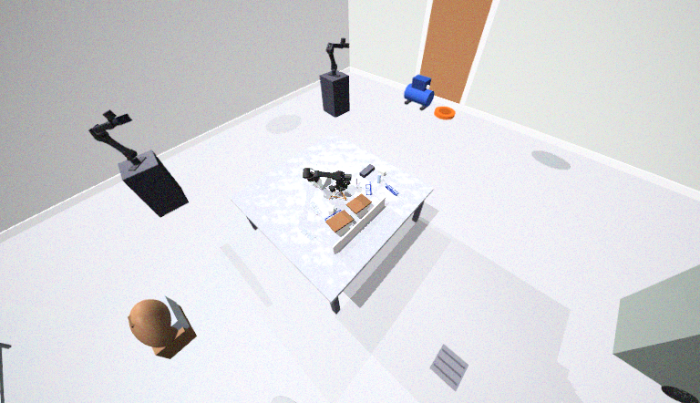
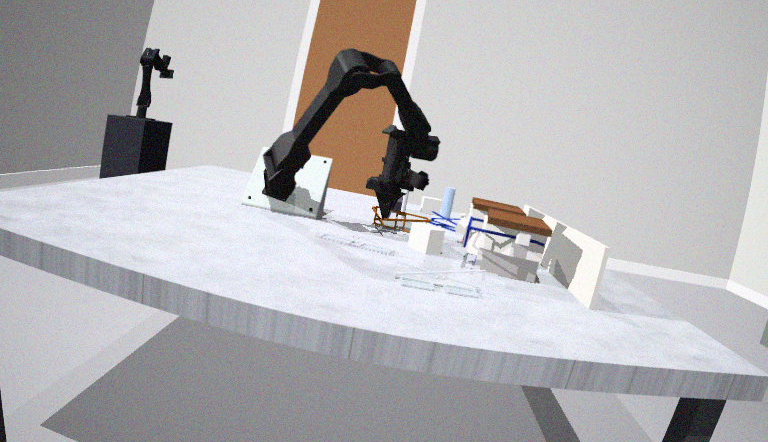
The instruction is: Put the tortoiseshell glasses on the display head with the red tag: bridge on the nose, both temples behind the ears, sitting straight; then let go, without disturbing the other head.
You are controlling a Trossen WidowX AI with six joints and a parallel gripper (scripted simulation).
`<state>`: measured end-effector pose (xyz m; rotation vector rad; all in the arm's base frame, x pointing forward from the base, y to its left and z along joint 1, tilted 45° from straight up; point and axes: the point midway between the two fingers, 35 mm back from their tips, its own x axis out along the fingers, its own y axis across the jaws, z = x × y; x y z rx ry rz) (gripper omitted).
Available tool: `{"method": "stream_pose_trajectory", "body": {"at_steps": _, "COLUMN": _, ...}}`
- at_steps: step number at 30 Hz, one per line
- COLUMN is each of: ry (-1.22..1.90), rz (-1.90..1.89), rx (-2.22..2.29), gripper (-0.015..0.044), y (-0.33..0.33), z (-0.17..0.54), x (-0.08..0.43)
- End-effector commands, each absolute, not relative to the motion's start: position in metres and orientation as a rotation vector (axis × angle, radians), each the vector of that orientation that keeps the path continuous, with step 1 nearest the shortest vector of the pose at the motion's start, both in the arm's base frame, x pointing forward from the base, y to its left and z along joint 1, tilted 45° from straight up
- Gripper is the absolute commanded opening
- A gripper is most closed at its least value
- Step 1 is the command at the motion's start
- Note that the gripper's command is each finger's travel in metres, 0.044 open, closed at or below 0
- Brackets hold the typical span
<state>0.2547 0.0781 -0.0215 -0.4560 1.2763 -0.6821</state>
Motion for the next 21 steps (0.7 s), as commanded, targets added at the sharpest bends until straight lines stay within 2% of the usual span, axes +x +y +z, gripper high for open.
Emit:
{"method": "stream_pose_trajectory", "body": {"at_steps": 1, "ry": 1.276, "rz": -0.682, "rx": -0.456, "gripper": 0.0000, "y": 0.078, "z": -0.022, "x": 0.255}}
{"method": "stream_pose_trajectory", "body": {"at_steps": 8, "ry": 1.276, "rz": -0.681, "rx": -0.455, "gripper": 0.0000, "y": 0.082, "z": -0.018, "x": 0.255}}
{"method": "stream_pose_trajectory", "body": {"at_steps": 21, "ry": 1.278, "rz": -0.675, "rx": -0.455, "gripper": 0.0000, "y": 0.131, "z": 0.027, "x": 0.249}}
